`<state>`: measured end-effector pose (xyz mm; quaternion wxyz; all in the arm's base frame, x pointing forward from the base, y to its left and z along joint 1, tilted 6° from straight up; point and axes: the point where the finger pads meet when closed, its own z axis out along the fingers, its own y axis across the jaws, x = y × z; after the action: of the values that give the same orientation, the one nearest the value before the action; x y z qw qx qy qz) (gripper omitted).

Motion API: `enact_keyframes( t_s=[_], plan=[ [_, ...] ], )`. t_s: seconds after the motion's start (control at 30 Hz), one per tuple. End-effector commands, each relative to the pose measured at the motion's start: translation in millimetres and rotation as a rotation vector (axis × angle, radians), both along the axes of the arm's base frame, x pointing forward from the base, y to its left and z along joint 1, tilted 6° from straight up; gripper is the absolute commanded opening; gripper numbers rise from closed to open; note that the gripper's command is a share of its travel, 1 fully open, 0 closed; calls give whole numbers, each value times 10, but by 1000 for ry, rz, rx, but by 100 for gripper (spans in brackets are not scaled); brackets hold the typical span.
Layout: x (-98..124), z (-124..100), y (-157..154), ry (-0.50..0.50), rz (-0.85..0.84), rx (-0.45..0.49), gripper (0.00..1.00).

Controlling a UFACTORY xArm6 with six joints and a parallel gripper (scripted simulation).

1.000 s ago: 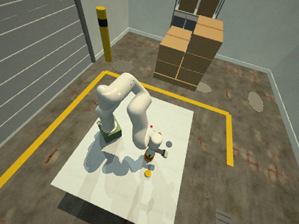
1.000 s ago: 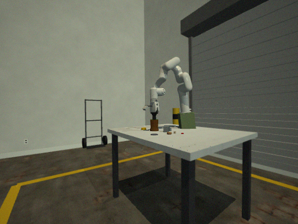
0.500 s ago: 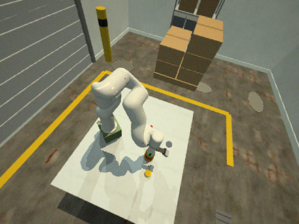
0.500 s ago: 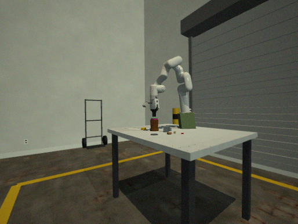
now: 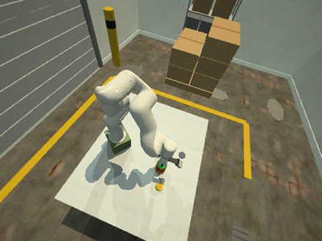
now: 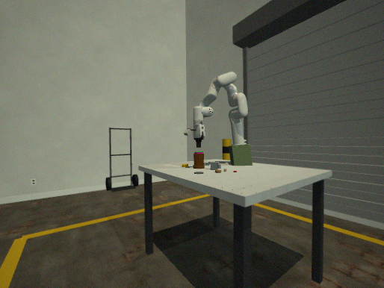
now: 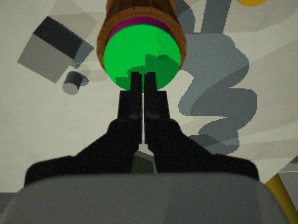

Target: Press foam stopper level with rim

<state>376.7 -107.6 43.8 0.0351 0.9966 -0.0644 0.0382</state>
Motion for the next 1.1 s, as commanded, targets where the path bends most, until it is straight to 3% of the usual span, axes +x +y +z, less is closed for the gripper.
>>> enact_keyframes(
  t_s=[0.0,0.67,1.07],
  plan=[
    [14,16,-3,-4,0,-1,0],
    [17,-28,-6,-4,0,-1,0],
    [36,-270,-25,-4,0,-1,0]
  ],
)
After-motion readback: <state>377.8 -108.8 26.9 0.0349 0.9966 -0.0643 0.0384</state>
